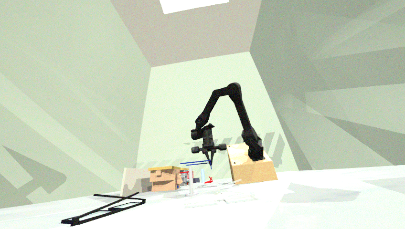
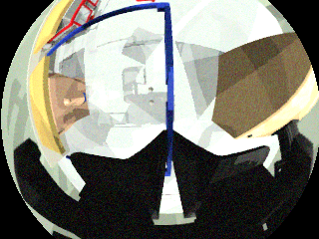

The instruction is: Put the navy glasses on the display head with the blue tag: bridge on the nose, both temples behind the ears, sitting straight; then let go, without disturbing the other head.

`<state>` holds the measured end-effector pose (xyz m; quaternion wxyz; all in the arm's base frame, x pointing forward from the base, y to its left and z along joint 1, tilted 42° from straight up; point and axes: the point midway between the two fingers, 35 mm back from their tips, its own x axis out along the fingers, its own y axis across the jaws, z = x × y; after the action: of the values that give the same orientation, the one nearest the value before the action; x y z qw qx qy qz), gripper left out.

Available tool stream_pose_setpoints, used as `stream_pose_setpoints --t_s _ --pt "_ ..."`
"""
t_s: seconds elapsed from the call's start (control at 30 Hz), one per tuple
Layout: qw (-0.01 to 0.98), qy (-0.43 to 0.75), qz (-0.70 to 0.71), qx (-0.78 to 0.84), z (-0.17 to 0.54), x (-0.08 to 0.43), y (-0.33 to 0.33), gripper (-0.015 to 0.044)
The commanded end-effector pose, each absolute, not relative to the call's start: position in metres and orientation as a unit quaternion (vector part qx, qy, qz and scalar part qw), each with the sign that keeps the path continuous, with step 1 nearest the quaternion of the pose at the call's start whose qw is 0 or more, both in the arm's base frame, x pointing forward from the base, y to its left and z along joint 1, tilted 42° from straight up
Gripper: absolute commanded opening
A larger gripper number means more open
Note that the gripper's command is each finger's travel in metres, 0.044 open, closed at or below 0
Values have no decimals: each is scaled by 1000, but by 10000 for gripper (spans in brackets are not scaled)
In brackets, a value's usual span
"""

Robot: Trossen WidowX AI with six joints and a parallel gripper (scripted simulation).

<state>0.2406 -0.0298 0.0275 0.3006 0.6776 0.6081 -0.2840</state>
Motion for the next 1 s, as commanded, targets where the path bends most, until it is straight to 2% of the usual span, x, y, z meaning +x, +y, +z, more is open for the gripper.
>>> stream_pose_setpoints --t_s 0.0,0.97 --pt "296 608 -284 679 23 240 -26 0" --pt "295 609 -283 680 5 244 -12 0"
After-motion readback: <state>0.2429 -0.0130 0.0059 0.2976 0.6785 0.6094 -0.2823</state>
